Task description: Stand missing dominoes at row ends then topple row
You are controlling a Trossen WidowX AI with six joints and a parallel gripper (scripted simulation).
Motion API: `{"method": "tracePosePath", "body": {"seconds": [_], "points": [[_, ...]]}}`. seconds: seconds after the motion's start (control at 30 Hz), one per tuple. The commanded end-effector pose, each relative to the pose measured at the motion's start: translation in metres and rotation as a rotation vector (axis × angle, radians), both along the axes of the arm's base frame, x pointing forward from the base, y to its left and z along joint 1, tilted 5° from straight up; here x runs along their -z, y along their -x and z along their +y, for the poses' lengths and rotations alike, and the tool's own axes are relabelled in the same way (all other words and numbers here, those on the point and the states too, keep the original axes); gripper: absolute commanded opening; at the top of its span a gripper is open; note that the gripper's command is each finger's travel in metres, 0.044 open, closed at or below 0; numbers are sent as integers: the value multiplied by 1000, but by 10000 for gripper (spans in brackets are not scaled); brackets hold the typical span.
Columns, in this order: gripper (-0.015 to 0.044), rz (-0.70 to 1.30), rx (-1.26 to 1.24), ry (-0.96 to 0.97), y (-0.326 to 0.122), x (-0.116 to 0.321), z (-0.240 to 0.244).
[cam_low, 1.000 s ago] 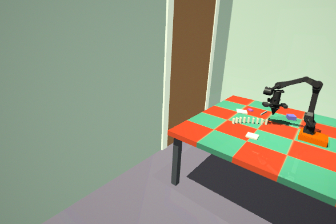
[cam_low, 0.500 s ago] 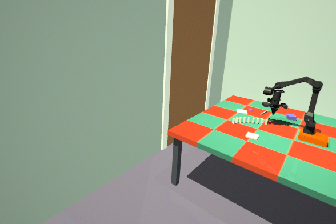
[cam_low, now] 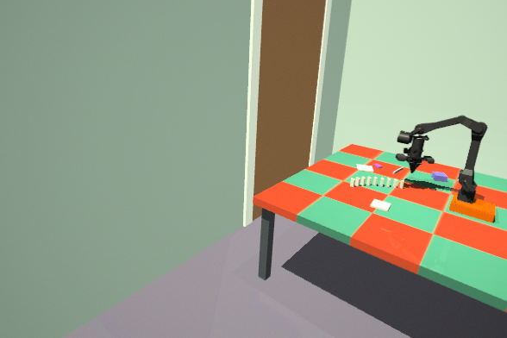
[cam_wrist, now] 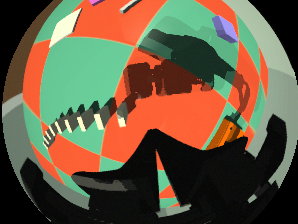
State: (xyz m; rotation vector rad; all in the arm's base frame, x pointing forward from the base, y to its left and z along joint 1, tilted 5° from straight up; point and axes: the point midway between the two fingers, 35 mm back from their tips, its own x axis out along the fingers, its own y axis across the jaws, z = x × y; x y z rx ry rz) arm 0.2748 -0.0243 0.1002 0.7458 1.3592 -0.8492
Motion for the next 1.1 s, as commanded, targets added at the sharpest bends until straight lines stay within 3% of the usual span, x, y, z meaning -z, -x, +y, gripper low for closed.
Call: {"method": "tracePosePath", "body": {"seconds": [0.0, 0.23, 1.07], "points": [[0, -2, 5, 3, 0, 0, -1], [0, -2, 5, 4, -2, 78, -7], [0, -4, 5, 2, -30, 80, 7]]}}
